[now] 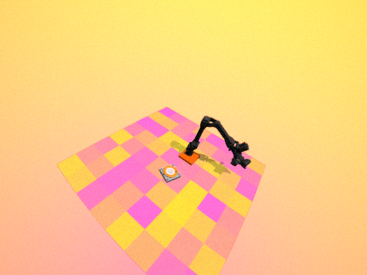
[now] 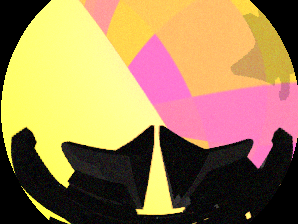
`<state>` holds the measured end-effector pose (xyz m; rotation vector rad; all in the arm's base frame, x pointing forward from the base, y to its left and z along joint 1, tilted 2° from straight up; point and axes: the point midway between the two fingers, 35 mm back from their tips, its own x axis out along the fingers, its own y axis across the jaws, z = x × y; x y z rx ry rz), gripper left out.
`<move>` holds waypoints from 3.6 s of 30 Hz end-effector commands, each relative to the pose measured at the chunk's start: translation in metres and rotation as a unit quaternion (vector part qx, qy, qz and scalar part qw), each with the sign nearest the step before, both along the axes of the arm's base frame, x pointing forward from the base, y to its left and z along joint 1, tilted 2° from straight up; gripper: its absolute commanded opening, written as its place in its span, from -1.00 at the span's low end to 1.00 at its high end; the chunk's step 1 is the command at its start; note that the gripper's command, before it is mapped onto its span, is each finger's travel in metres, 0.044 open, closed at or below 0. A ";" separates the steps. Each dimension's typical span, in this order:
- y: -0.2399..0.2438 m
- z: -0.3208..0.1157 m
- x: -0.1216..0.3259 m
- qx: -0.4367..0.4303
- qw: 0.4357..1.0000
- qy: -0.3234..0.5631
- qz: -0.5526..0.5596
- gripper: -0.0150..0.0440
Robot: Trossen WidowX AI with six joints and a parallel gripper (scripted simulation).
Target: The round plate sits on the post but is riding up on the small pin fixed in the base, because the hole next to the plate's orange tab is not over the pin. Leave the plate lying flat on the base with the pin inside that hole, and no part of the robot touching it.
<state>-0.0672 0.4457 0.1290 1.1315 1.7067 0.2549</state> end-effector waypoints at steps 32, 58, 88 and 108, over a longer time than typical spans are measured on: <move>-0.336 -0.030 0.319 -0.416 0.875 -0.192 0.157 -0.49; -0.418 -0.073 0.296 -0.425 0.865 -0.137 0.230 -0.49; -0.400 -0.073 0.316 -0.425 0.865 -0.138 0.230 -0.49; -0.397 -0.073 0.327 -0.425 0.865 -0.138 0.230 -0.49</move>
